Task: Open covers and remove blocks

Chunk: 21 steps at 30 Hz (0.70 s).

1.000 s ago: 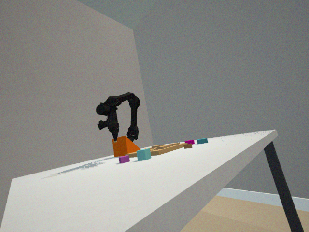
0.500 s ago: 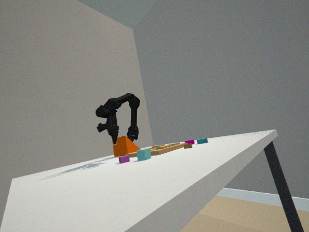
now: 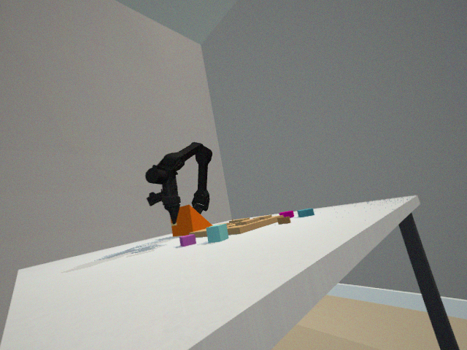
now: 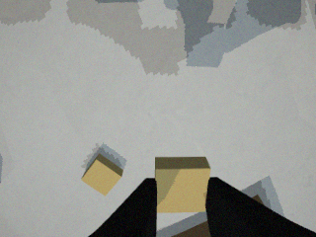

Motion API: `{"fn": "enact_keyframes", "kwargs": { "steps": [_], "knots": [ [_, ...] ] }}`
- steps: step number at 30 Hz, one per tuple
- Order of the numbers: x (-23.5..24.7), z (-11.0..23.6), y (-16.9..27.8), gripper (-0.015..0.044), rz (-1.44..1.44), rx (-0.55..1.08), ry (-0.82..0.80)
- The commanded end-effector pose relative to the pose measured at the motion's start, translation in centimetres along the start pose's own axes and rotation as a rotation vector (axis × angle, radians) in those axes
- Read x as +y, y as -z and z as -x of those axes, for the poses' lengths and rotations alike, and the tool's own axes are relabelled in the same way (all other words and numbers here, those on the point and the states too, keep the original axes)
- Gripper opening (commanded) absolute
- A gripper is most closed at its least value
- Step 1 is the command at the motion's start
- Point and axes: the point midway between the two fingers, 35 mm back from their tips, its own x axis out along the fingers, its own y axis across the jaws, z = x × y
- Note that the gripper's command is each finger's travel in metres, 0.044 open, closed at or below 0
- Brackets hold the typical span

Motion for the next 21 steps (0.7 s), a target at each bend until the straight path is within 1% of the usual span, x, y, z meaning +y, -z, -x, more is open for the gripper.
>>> {"fn": "enact_keyframes", "kwargs": {
  "steps": [1,21],
  "knots": [
    [-0.2,-1.3,0.1,0.008,-0.009,0.009,0.012],
    [-0.4,-4.5,0.3,0.008,-0.008,0.011,0.012]
  ]
}}
